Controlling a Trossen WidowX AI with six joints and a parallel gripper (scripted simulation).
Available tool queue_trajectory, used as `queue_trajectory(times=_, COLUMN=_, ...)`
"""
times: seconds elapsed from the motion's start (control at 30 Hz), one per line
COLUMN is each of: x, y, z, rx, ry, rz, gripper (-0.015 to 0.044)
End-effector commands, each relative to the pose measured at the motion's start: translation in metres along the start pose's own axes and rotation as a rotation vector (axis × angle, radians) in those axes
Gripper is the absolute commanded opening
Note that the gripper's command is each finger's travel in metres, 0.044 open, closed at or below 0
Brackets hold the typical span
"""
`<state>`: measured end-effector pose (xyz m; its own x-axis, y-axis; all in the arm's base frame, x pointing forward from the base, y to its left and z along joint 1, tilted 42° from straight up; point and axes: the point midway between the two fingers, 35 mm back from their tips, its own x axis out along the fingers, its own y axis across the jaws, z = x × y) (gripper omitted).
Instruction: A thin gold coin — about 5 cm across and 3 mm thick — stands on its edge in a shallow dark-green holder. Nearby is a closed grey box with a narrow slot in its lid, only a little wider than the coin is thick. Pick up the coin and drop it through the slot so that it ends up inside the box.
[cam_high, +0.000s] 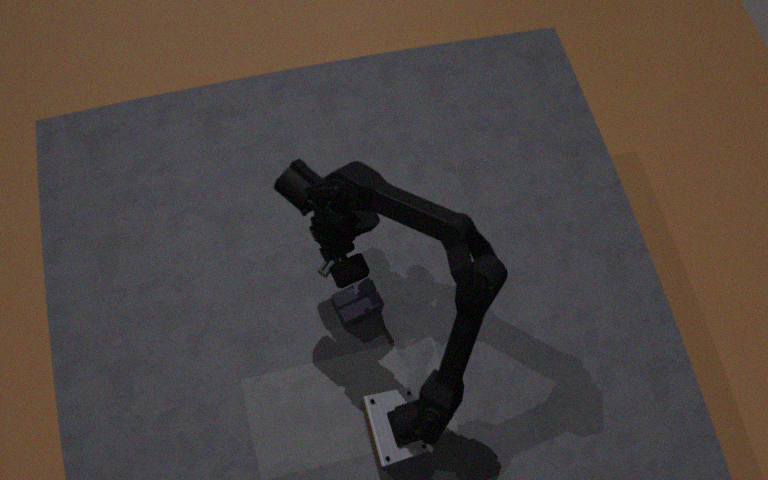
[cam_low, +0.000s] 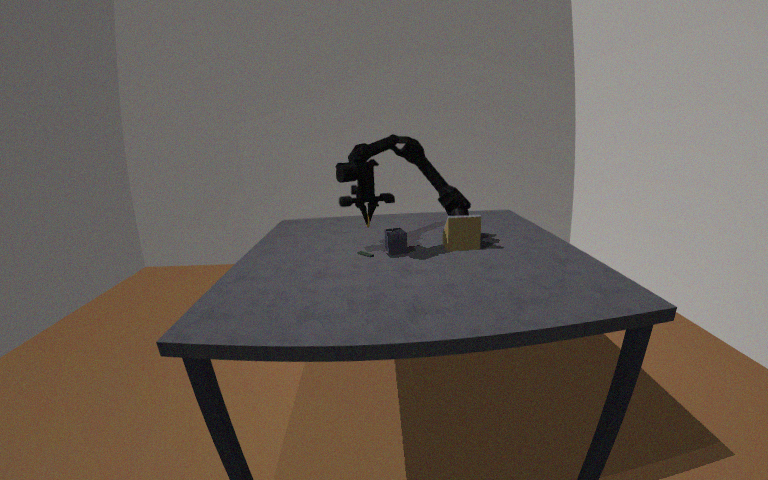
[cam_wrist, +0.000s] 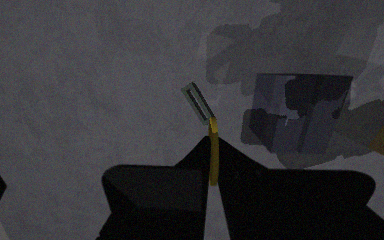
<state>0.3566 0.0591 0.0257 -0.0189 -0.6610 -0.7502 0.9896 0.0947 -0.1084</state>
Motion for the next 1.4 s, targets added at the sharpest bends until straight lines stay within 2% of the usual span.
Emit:
queue_trajectory(times=0.0, x=0.001, y=-0.012, z=0.000, rx=-0.002, ry=0.000, rz=-0.008, gripper=0.0000)
queue_trajectory(times=1.17, x=0.005, y=-0.097, z=0.007, rx=-0.006, ry=-0.001, rz=-0.012, gripper=0.0000)
queue_trajectory(times=1.37, x=0.004, y=-0.096, z=0.007, rx=-0.006, ry=-0.001, rz=-0.008, gripper=0.0000)
